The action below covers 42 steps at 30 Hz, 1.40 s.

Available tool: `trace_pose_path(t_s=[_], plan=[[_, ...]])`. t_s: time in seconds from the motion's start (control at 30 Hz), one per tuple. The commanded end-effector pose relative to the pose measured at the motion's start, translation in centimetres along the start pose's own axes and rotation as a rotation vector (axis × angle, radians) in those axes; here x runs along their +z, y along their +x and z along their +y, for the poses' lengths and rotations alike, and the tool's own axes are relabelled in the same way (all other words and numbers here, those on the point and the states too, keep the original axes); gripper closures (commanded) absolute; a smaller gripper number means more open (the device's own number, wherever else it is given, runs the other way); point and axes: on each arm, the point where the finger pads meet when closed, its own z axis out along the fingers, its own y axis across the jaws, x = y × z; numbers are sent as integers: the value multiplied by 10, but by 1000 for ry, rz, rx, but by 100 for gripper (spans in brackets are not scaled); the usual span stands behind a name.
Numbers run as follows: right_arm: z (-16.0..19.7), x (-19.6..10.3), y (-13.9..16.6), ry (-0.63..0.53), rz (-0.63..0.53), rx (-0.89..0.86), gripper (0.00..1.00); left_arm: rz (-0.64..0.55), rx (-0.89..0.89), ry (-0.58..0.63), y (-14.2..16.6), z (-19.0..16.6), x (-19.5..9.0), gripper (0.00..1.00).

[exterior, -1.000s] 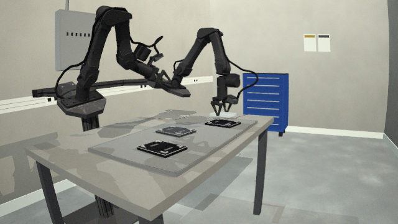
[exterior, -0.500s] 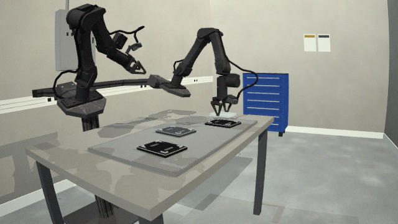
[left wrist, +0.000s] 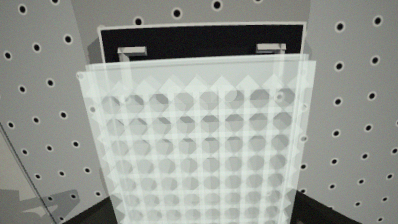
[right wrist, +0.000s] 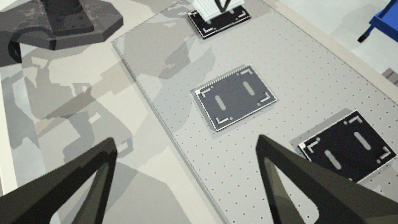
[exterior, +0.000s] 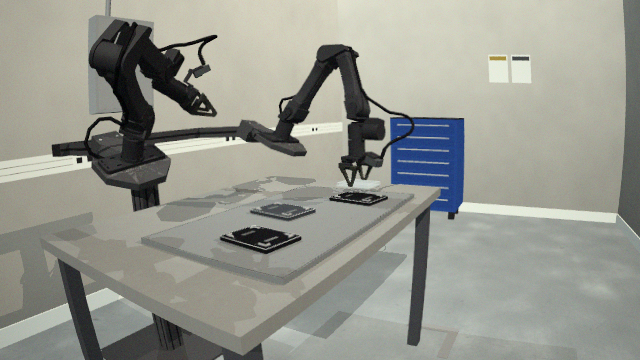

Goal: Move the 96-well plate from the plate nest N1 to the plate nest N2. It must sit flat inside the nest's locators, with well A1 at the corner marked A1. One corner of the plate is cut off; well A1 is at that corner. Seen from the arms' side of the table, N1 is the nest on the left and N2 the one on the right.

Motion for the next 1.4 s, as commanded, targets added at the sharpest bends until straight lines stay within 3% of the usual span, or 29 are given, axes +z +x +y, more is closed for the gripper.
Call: trace_pose_path(t_s=[0.0, 0.23, 0.3, 0.53, 0.7, 1.23, 1.37], plan=[[-30, -27, 14, 79, 28, -52, 0, -45, -68, -19, 1, -25, -7, 20], [-50, -36, 19, 103, 7, -124, 0, -20, -123, -37, 40, -116, -4, 20], [-50, -36, 19, 103, 7, -124, 0, -20, -123, -37, 40, -116, -4, 20], [-41, -38, 19, 54, -1, -131, 0, -11, -37, -11, 80, -211, -8, 20], [-41, -39, 19, 53, -1, -131, 0, -10, -4, -2, 97, -253, -9, 20], [-41, -39, 19, 53, -1, -131, 0, -12, 2, 31, 98, -279, -13, 20], [-41, -39, 19, 53, -1, -131, 0, -12, -1, 29, 96, -282, -1, 20]])
